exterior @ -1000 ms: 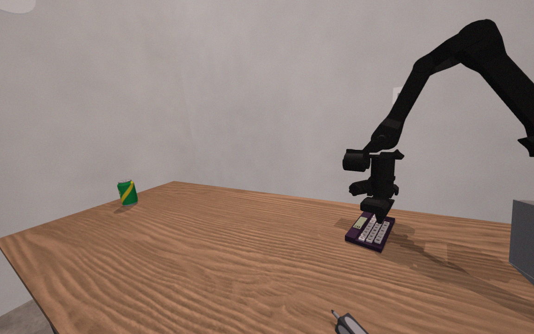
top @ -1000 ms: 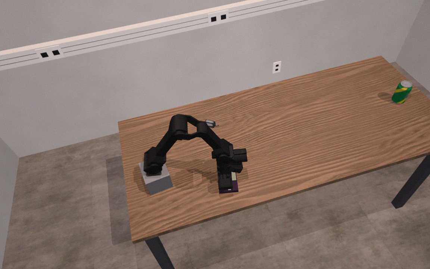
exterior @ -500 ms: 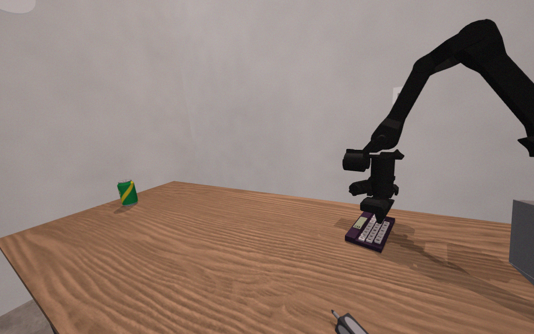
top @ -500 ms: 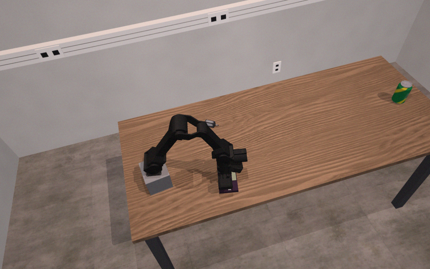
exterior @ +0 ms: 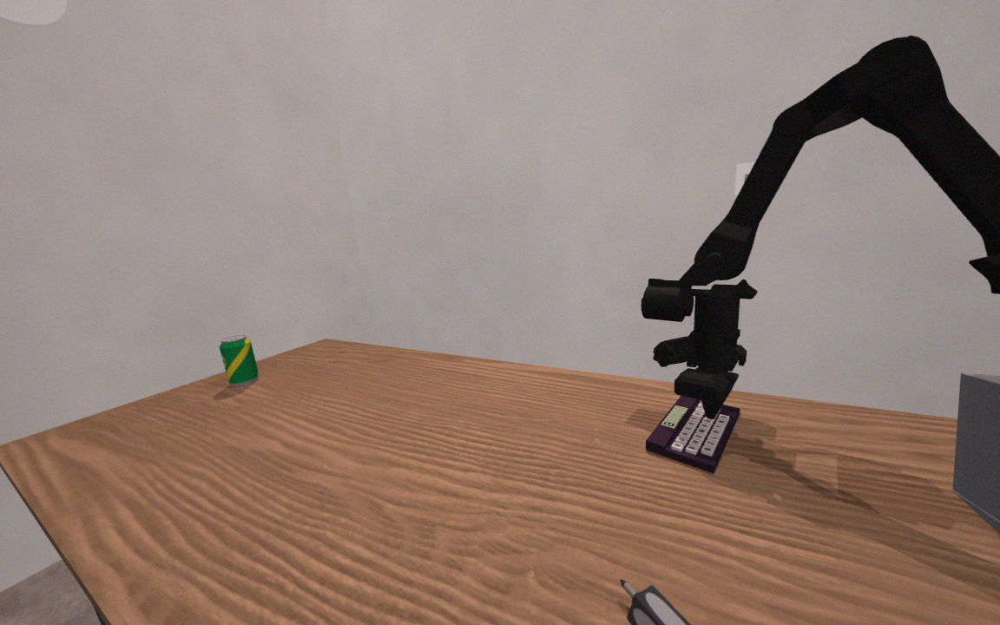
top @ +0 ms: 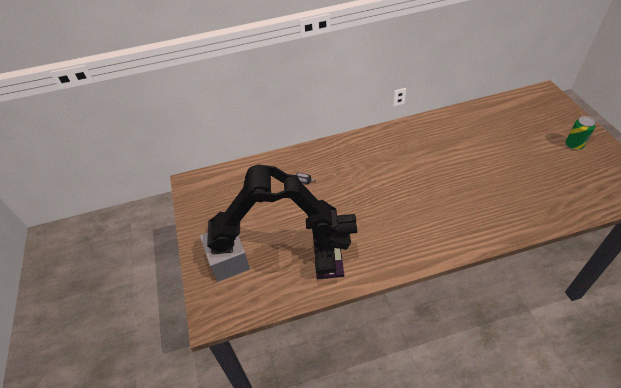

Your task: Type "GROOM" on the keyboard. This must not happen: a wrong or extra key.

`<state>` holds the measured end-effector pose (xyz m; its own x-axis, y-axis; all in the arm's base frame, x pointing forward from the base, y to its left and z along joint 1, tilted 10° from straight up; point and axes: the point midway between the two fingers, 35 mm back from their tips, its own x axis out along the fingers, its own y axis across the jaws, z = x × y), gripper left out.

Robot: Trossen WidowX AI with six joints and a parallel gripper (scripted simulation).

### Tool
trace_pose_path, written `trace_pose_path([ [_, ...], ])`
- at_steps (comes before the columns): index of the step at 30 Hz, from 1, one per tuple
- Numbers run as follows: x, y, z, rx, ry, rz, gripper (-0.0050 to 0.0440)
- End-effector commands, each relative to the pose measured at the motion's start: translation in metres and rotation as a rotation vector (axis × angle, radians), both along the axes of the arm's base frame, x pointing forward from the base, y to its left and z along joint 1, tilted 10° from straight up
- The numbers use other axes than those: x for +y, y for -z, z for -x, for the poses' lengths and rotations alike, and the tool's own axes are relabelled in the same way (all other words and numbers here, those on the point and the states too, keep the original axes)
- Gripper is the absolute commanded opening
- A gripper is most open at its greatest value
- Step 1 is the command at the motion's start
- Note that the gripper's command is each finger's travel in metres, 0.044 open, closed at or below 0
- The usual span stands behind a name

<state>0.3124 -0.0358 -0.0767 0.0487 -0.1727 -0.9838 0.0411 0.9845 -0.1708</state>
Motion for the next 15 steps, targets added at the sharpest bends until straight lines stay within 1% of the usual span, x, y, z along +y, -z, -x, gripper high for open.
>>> trace_pose_path([
  [1,0.000,-0.004,-0.004,-0.021,-0.001,-0.005,-0.0050],
  [11,0.000,-0.004,-0.006,-0.024,0.000,-0.001,-0.0050],
  [13,0.002,-0.015,-0.011,-0.044,0.000,-0.004,-0.0050],
  [15,0.004,-0.027,-0.010,-0.045,0.000,-0.004,-0.0050],
])
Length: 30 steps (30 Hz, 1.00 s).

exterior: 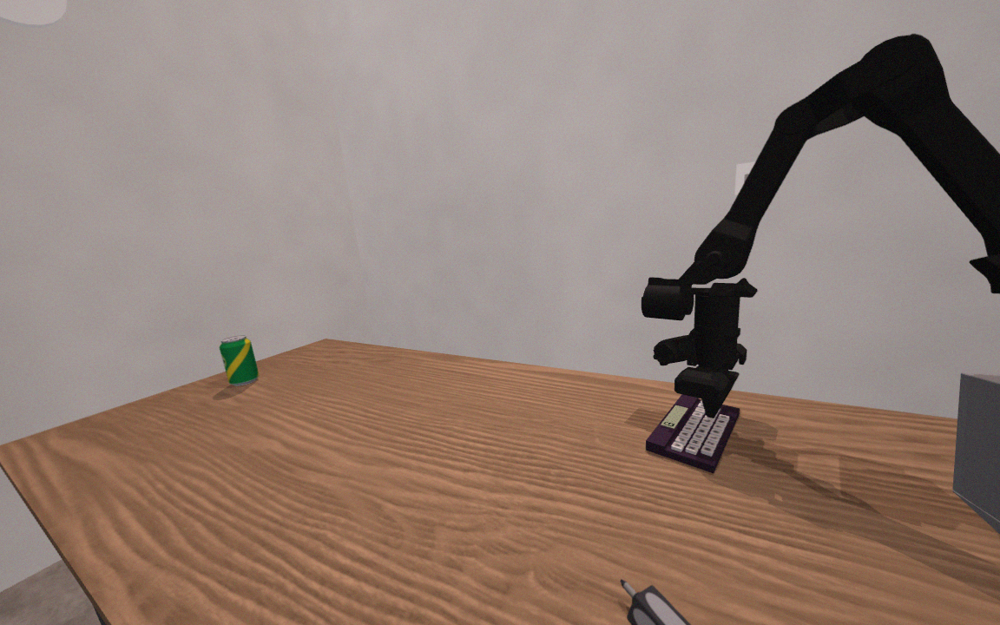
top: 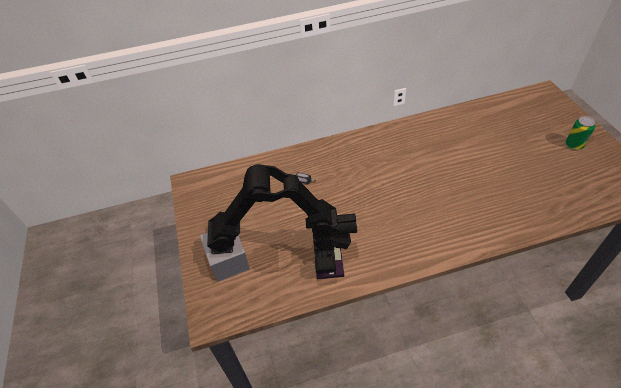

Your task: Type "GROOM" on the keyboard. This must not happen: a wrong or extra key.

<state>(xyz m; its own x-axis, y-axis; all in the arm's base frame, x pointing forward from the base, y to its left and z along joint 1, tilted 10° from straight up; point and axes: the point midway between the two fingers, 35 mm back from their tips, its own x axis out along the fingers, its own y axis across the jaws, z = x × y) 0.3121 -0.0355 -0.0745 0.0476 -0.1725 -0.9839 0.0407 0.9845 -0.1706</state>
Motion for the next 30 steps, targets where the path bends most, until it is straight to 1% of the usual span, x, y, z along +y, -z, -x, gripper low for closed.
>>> trace_pose_path([
  [1,0.005,-0.033,-0.010,-0.046,0.001,-0.004,-0.0050],
  [3,0.007,-0.042,-0.009,-0.046,0.001,-0.002,-0.0050],
  [7,0.007,-0.042,-0.009,-0.046,0.001,-0.002,-0.0050],
  [13,0.008,-0.035,-0.002,-0.024,0.002,-0.002,-0.0050],
  [19,0.049,-0.029,0.013,-0.029,0.001,-0.001,-0.0050],
  [22,0.050,-0.027,0.014,-0.023,0.001,0.000,-0.0050],
  [27,0.046,-0.010,0.016,-0.007,0.007,0.002,-0.0050],
  [30,0.046,-0.008,0.016,-0.006,0.002,0.000,-0.0050],
])
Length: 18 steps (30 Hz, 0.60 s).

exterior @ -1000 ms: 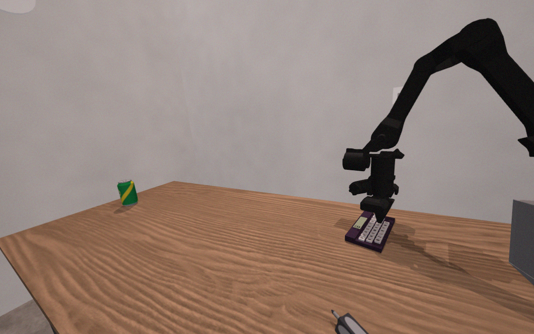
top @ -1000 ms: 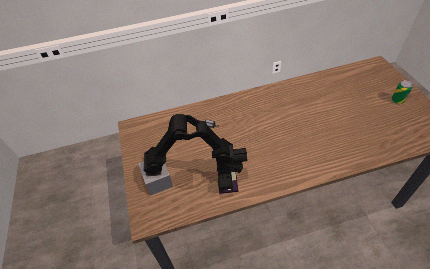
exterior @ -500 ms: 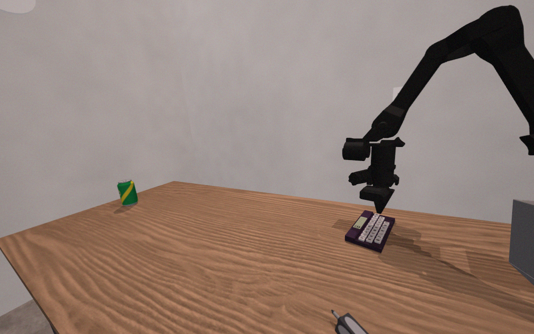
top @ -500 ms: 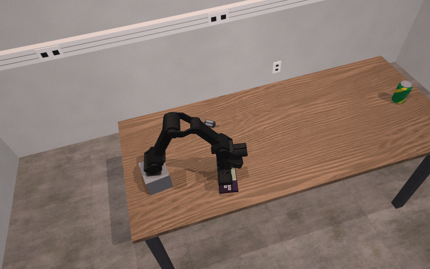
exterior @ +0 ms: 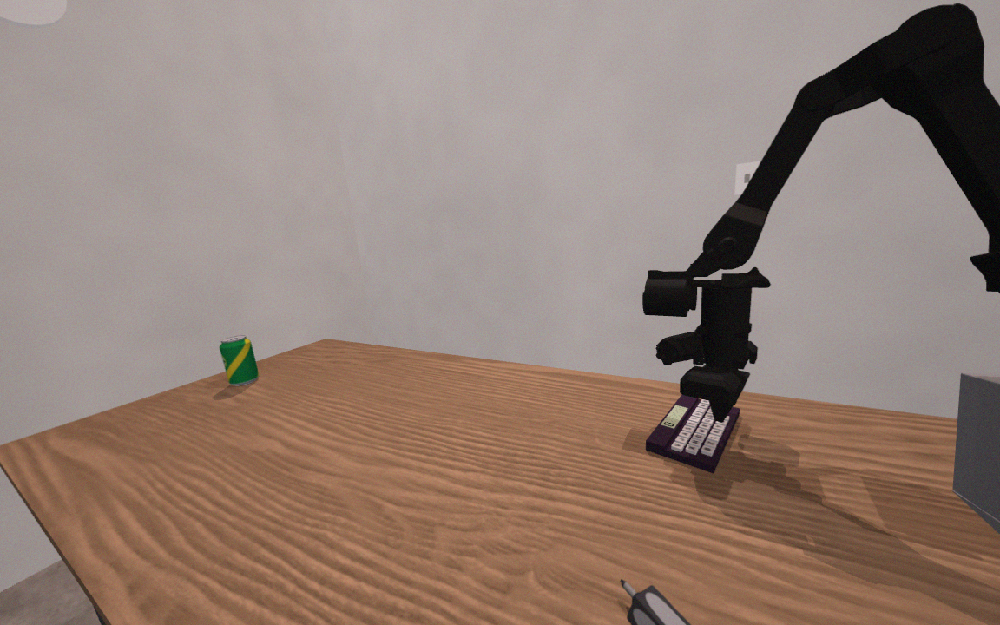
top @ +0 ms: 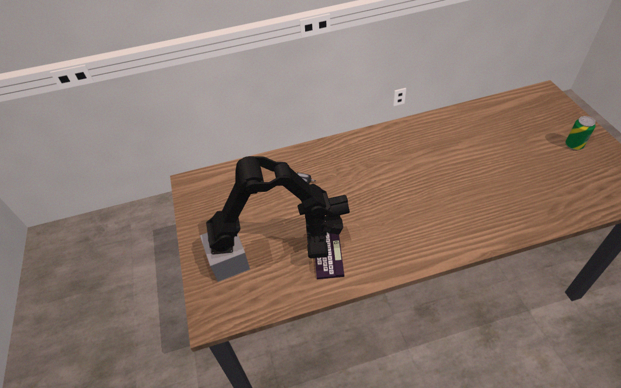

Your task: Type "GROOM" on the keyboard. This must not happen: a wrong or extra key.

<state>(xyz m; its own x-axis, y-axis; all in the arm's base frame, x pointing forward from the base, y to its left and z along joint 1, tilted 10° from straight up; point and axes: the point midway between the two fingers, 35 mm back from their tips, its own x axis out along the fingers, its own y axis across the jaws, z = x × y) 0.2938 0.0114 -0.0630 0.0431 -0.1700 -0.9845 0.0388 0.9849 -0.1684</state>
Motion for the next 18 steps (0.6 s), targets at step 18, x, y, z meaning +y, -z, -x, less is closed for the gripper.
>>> trace_pose_path([
  [18,-0.004,0.021,-0.004,-0.012,0.000,0.002,-0.0050],
])
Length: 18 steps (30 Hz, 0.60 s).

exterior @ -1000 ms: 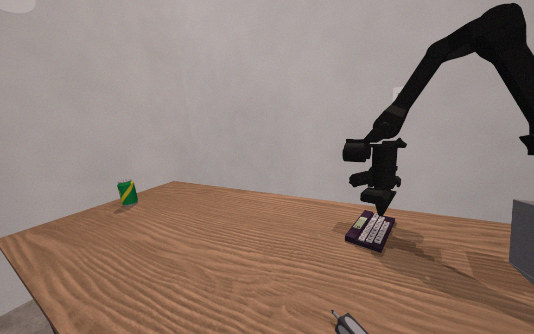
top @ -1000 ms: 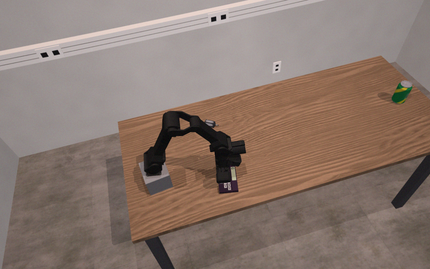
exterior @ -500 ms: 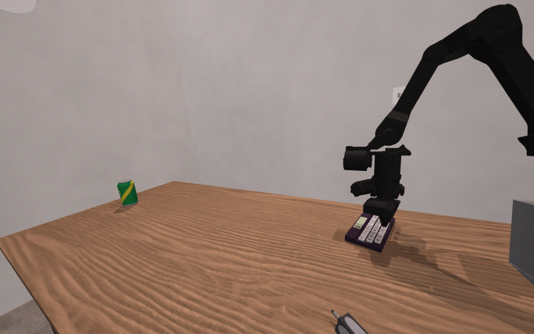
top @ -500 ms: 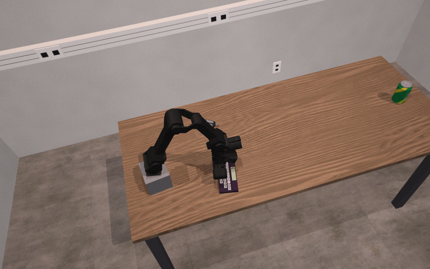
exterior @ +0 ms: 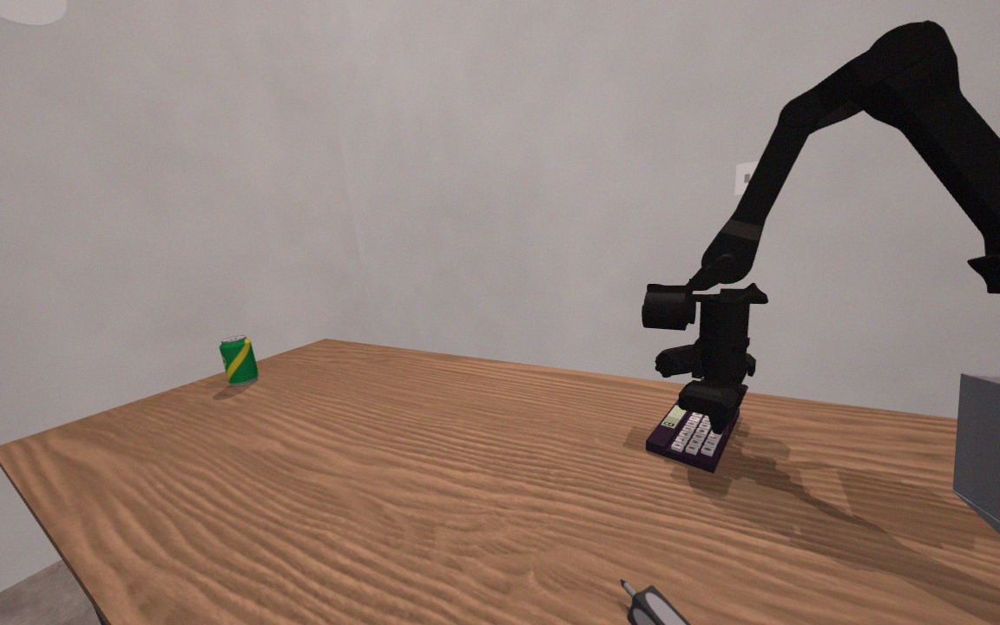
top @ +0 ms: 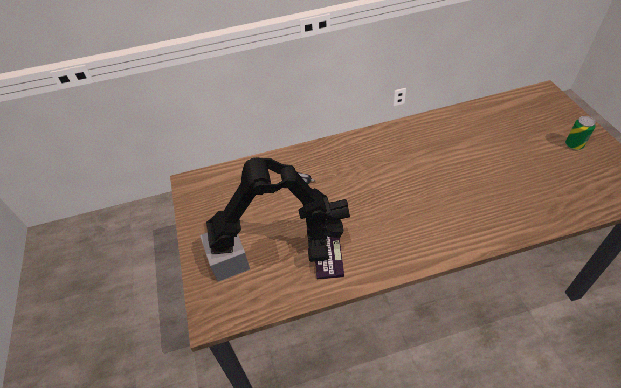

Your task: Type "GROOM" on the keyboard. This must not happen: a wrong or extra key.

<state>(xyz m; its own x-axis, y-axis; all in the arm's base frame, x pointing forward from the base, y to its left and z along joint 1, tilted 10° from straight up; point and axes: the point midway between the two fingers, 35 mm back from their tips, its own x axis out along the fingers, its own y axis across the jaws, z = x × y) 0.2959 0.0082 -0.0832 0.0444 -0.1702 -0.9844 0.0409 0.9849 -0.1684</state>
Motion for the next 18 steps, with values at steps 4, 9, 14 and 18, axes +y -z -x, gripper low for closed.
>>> trace_pose_path([
  [4,-0.0002,-0.0019,-0.0053,-0.024,-0.002,0.000,-0.0050],
  [9,0.0003,-0.0031,-0.0064,-0.027,-0.001,-0.002,-0.0050],
  [14,0.0003,-0.0031,-0.0064,-0.027,-0.001,-0.002,-0.0050],
  [18,0.0003,-0.0030,-0.0065,-0.027,-0.001,-0.002,-0.0050],
])
